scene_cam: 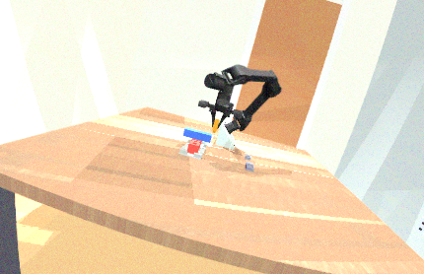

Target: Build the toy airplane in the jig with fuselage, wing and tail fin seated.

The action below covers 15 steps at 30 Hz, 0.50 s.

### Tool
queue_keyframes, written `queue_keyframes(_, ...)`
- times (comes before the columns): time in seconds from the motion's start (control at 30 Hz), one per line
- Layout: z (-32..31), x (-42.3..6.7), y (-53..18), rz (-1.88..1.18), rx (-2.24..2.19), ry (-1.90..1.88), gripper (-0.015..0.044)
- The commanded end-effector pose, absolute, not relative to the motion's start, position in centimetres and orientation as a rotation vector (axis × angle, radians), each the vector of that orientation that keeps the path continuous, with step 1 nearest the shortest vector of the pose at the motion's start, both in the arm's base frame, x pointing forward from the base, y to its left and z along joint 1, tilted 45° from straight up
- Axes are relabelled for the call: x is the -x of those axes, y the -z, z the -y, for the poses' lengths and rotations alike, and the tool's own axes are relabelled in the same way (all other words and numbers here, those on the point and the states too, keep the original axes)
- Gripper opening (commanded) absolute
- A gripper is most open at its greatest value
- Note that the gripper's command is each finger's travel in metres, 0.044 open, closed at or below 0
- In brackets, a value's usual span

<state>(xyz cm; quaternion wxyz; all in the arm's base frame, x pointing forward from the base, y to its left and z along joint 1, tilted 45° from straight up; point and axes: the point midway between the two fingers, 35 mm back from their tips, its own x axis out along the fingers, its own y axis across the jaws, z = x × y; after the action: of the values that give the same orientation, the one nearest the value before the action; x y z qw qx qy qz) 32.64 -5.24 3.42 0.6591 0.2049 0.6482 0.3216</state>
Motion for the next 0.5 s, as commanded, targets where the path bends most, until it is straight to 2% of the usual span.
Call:
queue_keyframes(0.0,5.8,-33.1,-2.4,-1.467,-0.451,-0.735,0.0000)
queue_keyframes(0.47,7.2,-34.2,1.8,-1.467,-0.445,-0.760,0.0000)
